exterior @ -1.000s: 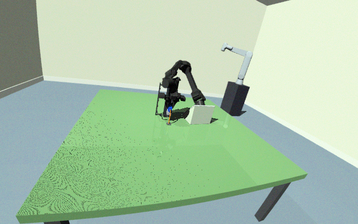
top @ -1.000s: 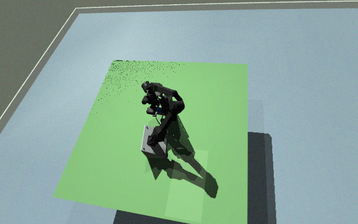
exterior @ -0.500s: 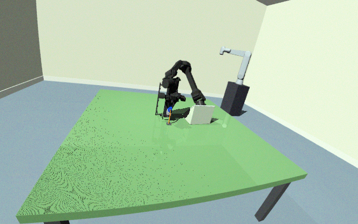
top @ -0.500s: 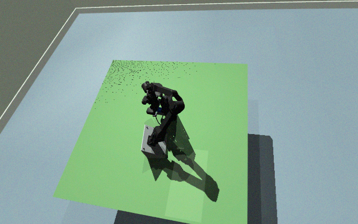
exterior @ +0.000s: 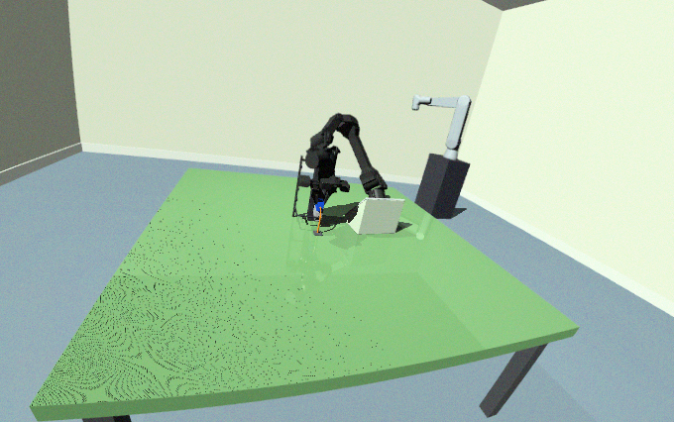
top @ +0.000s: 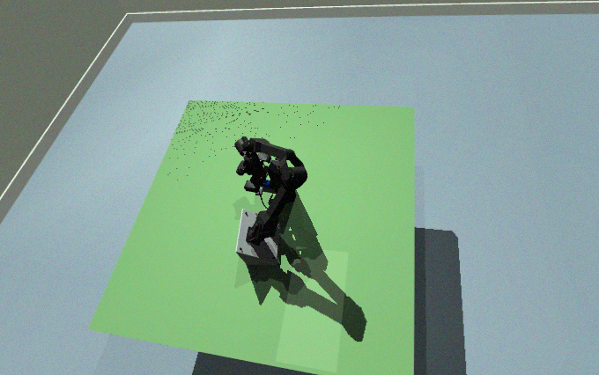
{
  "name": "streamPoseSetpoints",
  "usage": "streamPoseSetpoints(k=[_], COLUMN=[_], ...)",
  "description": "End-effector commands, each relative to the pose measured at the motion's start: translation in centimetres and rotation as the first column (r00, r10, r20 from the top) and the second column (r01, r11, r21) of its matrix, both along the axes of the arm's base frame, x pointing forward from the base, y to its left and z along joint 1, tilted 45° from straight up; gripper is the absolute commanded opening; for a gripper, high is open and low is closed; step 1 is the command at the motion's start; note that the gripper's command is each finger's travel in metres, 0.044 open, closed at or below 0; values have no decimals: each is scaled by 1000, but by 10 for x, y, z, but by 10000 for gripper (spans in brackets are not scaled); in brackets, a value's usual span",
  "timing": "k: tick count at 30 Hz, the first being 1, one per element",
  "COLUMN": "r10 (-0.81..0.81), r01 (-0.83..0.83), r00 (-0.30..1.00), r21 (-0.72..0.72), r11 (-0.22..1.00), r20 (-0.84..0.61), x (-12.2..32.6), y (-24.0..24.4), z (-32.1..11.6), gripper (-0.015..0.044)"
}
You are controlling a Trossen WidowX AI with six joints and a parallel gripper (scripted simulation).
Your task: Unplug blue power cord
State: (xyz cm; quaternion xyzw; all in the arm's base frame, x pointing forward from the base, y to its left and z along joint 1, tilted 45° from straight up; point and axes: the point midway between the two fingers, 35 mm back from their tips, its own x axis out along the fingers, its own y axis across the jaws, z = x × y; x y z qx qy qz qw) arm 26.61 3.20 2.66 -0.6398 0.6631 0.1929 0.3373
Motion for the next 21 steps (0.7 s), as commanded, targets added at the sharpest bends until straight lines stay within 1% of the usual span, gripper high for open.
streamPoseSetpoints(k=[1,21], r10=[7,9], r01=[-7,-9], r00=[1000,1000], r21=[39,40], r11=[999,999], r20=[10,8], x=[6,12], y=[18,44], z=[-11,-29], gripper=[0,0])
